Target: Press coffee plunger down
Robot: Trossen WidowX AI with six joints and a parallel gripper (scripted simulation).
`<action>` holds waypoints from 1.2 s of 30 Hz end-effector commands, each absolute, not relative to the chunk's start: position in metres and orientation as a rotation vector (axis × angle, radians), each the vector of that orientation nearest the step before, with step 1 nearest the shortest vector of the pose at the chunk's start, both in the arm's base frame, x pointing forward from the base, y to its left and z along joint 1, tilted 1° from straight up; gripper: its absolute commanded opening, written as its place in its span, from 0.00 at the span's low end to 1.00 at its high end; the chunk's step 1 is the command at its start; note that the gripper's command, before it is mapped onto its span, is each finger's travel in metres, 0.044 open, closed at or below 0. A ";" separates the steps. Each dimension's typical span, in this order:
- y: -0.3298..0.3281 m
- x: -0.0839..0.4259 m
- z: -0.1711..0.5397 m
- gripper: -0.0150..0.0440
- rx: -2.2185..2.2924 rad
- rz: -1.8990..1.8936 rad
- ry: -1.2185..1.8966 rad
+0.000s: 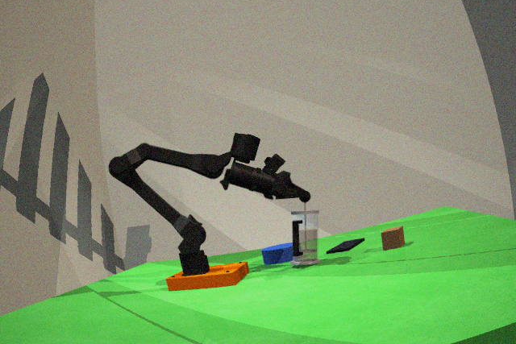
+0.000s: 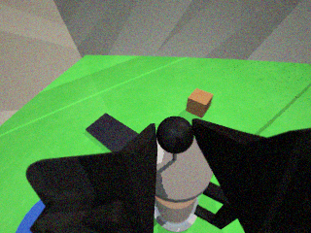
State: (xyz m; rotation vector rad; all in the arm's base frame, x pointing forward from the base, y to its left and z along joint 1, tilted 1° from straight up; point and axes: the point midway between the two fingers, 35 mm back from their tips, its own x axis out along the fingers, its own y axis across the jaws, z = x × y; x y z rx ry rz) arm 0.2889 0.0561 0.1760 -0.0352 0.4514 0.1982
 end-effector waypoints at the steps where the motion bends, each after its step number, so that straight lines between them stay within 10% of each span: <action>1: 0.056 0.289 0.163 0.47 -0.032 0.196 0.496; 36: 0.057 0.293 0.165 0.47 -0.032 0.196 0.495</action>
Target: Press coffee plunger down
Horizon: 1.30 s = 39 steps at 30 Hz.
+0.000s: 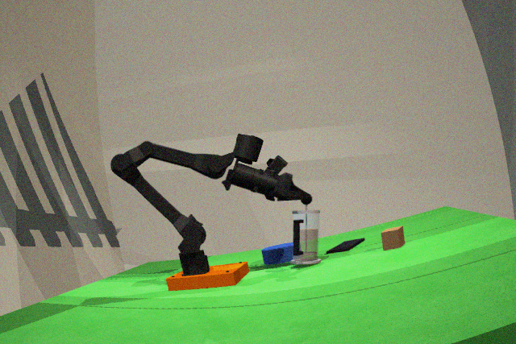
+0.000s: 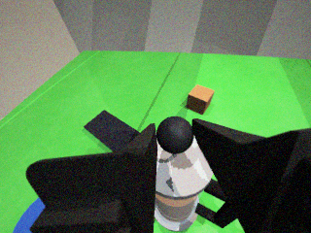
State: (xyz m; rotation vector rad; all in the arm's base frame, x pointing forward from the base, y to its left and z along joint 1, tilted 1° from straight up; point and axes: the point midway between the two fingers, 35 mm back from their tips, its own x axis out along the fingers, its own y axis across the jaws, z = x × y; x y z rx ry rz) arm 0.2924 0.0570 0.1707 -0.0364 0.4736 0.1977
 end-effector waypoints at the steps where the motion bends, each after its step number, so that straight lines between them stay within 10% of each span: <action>1: 0.057 0.292 0.171 0.47 -0.036 0.198 0.474; 9: 0.057 0.292 0.171 0.47 -0.036 0.198 0.474; 21: 0.057 0.292 0.171 1.00 -0.036 0.198 0.474; 39: 0.048 0.263 0.245 1.00 -0.033 0.196 0.498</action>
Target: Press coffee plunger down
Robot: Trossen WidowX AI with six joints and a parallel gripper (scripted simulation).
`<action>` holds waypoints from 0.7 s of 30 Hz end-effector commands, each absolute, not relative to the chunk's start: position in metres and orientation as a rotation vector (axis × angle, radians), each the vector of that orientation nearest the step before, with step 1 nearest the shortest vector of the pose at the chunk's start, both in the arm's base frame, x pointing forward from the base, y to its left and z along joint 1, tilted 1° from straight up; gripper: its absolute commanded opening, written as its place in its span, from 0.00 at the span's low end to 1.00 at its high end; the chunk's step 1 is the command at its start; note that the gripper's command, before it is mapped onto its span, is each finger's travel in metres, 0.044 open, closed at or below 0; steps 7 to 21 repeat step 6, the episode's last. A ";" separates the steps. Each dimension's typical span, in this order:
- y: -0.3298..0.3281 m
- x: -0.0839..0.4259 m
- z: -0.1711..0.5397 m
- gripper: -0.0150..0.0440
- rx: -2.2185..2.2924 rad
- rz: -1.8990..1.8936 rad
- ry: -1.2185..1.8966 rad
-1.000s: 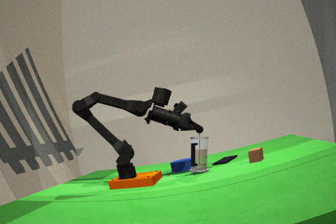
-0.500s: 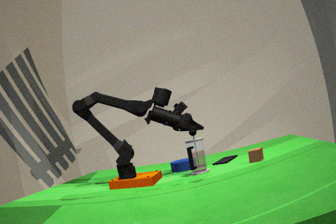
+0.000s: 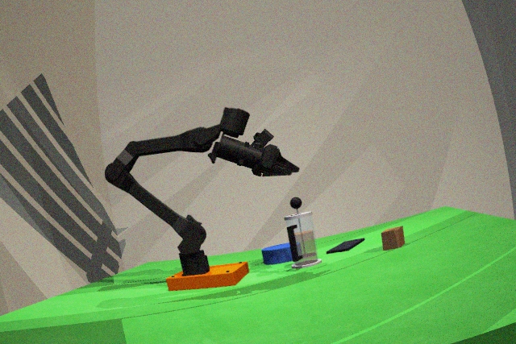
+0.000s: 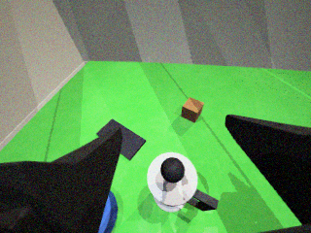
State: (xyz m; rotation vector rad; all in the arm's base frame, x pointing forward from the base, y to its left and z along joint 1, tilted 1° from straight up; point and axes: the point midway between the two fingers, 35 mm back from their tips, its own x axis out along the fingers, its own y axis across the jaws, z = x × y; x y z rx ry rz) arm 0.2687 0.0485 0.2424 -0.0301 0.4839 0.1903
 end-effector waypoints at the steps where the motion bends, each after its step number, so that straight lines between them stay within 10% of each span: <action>1: 0.048 0.263 0.245 1.00 -0.033 0.196 0.498; 21: 0.048 0.263 0.245 1.00 -0.033 0.196 0.498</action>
